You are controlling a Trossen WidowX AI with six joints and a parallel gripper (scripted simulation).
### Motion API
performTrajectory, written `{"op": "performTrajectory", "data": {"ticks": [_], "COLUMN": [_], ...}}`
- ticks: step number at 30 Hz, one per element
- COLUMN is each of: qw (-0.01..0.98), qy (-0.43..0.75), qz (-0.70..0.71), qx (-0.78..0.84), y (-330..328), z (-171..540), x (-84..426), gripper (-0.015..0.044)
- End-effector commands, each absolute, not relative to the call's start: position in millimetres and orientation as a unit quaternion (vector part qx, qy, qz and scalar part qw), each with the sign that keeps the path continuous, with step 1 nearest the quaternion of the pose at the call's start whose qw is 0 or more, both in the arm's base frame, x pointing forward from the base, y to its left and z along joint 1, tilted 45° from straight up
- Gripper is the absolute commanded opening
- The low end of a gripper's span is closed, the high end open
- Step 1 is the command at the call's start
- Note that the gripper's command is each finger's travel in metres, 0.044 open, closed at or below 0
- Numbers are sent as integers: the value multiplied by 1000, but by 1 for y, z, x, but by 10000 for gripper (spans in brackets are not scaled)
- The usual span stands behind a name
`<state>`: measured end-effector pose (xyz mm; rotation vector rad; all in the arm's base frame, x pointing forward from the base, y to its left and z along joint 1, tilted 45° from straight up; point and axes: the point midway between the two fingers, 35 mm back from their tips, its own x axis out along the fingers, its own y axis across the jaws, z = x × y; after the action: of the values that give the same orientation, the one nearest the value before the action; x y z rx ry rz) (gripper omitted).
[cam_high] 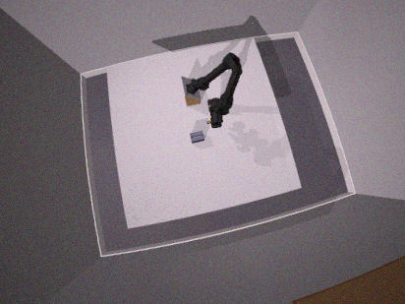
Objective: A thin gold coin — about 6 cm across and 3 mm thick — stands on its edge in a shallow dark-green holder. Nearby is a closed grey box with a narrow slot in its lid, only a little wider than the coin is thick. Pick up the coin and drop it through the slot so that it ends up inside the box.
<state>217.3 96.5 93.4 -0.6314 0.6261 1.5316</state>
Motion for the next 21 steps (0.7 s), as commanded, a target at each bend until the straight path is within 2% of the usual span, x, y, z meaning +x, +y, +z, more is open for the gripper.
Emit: {"op": "performTrajectory", "data": {"ticks": [1,5,21], "qw": [626,626,626], "qy": [268,267,267], "qz": [679,679,679], "qx": [-276,-276,-276], "y": [98,118,136], "z": [91,67,49], "x": [214,212,211], "gripper": [161,161,161]}}
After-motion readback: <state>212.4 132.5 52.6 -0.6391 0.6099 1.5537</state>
